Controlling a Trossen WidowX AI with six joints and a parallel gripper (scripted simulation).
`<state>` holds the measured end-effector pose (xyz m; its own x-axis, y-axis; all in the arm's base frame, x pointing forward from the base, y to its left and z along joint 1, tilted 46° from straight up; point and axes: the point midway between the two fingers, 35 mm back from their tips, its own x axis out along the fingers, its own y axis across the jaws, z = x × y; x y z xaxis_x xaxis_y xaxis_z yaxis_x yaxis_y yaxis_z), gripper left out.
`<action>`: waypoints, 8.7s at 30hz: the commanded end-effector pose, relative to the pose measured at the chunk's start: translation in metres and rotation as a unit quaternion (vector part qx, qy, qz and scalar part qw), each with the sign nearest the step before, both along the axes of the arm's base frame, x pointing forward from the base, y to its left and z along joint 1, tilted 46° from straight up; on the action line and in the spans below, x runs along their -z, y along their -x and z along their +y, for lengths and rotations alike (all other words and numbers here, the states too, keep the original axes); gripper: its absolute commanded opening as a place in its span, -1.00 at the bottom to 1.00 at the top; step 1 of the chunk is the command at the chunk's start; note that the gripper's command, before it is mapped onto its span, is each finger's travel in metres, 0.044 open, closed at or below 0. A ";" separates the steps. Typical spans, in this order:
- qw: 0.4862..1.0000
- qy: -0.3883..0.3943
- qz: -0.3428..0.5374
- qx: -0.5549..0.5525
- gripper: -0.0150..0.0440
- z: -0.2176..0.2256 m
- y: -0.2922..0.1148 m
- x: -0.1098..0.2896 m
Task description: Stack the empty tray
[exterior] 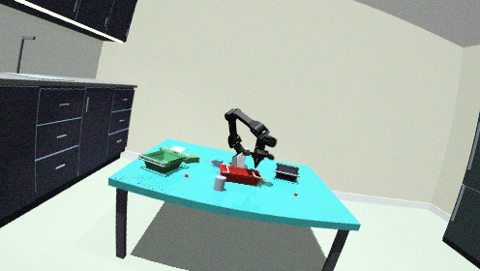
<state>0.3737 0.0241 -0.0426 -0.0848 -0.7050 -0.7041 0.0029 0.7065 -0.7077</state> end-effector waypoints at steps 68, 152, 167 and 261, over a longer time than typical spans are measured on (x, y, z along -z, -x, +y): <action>0.991 0.003 -0.089 0.102 1.00 0.175 0.281 0.124; 0.991 0.001 -0.090 0.102 -0.49 0.149 0.281 0.157; 0.991 0.001 -0.090 0.102 -0.49 0.174 0.278 0.128; 0.956 -0.007 -0.199 0.217 -0.49 0.243 0.161 0.038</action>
